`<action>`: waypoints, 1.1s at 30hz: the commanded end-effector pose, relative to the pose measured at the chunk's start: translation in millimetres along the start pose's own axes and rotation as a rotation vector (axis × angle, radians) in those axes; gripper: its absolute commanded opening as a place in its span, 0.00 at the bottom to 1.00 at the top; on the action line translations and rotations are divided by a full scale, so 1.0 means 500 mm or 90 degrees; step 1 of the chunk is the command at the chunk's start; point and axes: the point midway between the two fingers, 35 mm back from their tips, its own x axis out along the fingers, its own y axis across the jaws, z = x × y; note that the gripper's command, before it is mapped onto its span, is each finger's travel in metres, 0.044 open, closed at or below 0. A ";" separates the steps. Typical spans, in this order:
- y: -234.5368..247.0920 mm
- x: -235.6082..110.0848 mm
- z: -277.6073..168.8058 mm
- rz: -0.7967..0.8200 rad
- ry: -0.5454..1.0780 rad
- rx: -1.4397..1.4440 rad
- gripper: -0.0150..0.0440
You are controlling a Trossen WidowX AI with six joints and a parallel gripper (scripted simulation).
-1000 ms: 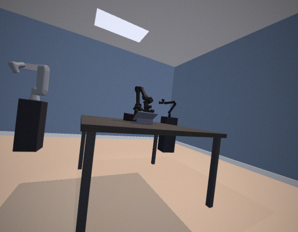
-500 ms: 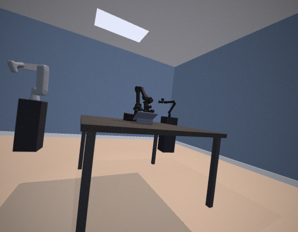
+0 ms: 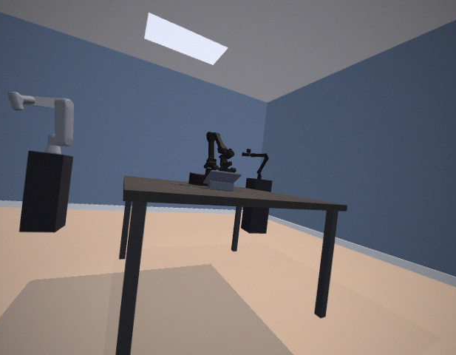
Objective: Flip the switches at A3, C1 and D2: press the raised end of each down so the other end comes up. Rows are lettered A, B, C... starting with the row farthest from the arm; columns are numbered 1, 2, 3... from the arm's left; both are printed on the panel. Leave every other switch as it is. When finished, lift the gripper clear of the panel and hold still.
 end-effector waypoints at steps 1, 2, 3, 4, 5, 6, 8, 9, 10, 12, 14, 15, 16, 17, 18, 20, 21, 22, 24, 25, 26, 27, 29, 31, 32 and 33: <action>0.001 0.002 -0.001 0.003 0.000 -0.004 0.25; 0.001 0.002 -0.001 0.003 0.000 -0.004 0.25; 0.001 0.002 -0.001 0.003 0.000 -0.004 0.25; 0.001 0.002 -0.001 0.003 0.000 -0.004 0.25; 0.001 0.003 0.000 0.003 0.000 -0.004 0.25; 0.001 0.003 0.000 0.003 0.000 -0.004 0.25; 0.001 0.003 0.000 0.003 0.000 -0.004 0.25; 0.001 0.004 0.000 0.003 0.000 -0.004 0.25; 0.001 0.004 0.000 0.003 0.000 -0.004 0.25; 0.001 0.005 0.000 0.003 0.000 -0.004 0.25; 0.001 0.005 0.000 0.003 0.000 -0.004 0.25; 0.001 0.005 0.000 0.003 0.000 -0.004 0.25; 0.001 0.006 0.000 0.003 0.000 -0.004 0.25; 0.001 0.006 0.000 0.003 0.000 -0.004 0.25; 0.001 0.006 0.000 0.003 0.000 -0.004 0.25; 0.001 0.007 0.000 0.003 0.000 -0.004 0.25; 0.001 0.007 0.000 0.003 0.000 -0.004 0.25; 0.001 0.007 0.000 0.003 0.000 -0.004 0.25; 0.001 0.008 0.000 0.003 0.000 -0.004 0.25; 0.001 0.008 0.000 0.003 0.000 -0.004 0.25; 0.000 0.003 0.001 0.000 -0.001 0.000 0.25; 0.001 -0.007 0.002 0.000 -0.002 0.000 0.25; 0.003 -0.046 0.003 0.001 -0.007 -0.002 0.25; 0.003 -0.090 0.000 0.002 -0.012 -0.003 0.25; 0.002 -0.108 -0.003 0.003 -0.014 -0.003 0.25; 0.001 -0.119 -0.005 0.003 -0.015 -0.003 0.25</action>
